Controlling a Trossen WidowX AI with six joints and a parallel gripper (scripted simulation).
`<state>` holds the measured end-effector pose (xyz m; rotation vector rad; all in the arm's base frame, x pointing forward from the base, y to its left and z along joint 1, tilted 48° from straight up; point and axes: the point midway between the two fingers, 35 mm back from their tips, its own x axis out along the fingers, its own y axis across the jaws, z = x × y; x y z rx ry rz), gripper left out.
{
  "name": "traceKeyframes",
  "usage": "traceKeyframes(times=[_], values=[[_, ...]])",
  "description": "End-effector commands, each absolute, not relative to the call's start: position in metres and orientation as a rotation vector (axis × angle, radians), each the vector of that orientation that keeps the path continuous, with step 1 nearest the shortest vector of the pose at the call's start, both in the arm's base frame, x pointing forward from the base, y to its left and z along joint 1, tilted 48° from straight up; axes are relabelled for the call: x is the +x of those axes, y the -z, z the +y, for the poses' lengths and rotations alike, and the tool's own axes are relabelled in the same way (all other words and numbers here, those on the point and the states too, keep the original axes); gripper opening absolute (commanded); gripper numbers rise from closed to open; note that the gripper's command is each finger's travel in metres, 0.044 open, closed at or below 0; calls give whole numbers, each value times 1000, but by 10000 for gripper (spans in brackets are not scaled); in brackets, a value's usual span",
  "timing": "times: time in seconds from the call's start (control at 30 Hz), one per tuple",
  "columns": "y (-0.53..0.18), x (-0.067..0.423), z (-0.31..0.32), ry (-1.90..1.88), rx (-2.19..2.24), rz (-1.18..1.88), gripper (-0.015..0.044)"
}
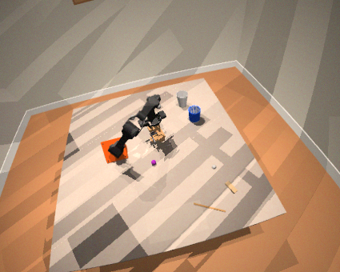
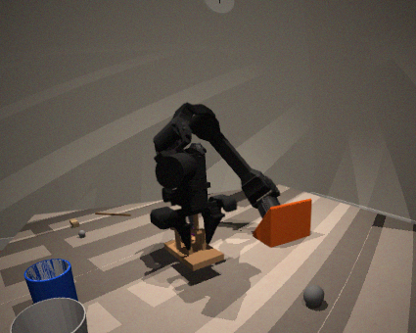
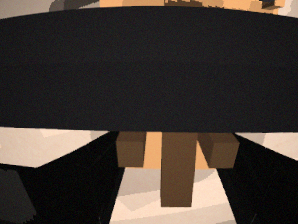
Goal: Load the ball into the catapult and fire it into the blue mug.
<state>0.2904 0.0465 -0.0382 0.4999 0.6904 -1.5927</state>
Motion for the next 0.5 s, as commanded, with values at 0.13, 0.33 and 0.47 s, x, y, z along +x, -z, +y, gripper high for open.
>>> traceKeyframes(times=[0.13, 0.33, 0.47], values=[[40, 296, 52, 1606, 546, 648, 0], [45, 296, 46, 1606, 547, 648, 0], [50, 296, 42, 1606, 547, 648, 0]])
